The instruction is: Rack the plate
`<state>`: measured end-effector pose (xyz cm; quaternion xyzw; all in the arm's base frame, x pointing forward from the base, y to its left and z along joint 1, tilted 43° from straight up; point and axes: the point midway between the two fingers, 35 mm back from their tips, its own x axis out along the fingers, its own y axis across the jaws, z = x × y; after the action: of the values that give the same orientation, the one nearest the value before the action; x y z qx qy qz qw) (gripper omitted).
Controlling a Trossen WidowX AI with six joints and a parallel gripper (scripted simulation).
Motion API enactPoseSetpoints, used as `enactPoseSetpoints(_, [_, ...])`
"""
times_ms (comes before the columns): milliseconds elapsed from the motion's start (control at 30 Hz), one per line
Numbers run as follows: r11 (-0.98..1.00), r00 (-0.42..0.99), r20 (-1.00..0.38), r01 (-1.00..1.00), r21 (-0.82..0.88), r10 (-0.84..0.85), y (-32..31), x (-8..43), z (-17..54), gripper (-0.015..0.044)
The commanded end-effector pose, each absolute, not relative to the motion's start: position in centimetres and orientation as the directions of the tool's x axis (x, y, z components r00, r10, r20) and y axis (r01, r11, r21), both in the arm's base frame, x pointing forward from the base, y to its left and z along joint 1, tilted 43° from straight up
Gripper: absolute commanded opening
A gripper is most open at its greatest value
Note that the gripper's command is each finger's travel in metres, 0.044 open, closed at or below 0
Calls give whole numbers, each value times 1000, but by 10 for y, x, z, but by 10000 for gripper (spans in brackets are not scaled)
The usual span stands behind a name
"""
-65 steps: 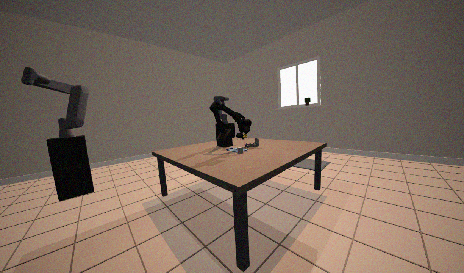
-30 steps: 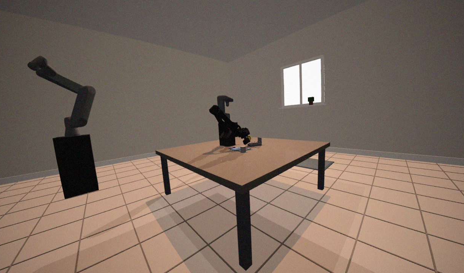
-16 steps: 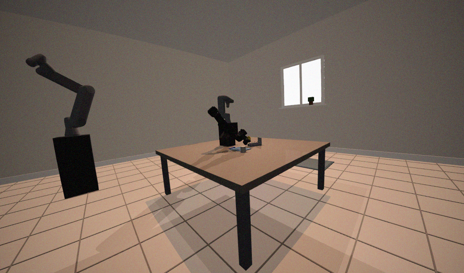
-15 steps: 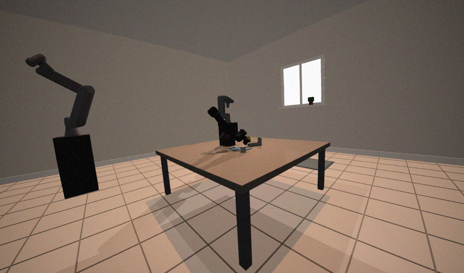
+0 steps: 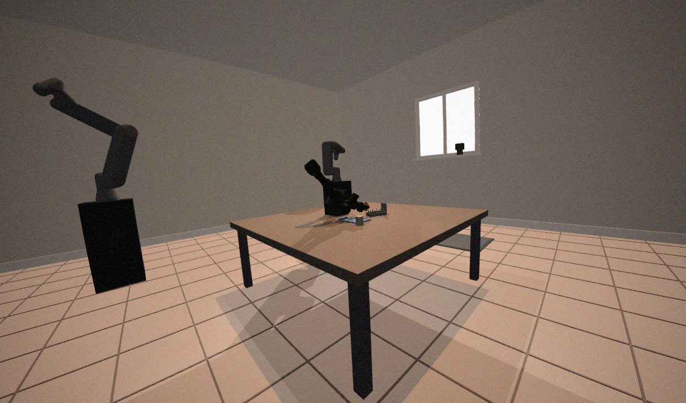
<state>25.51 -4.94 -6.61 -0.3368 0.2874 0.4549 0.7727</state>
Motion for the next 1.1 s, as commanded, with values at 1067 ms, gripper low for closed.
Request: enactPoseSetpoints(1067, [331,445,-732,-892,-308,516,-24,270,-88,0])
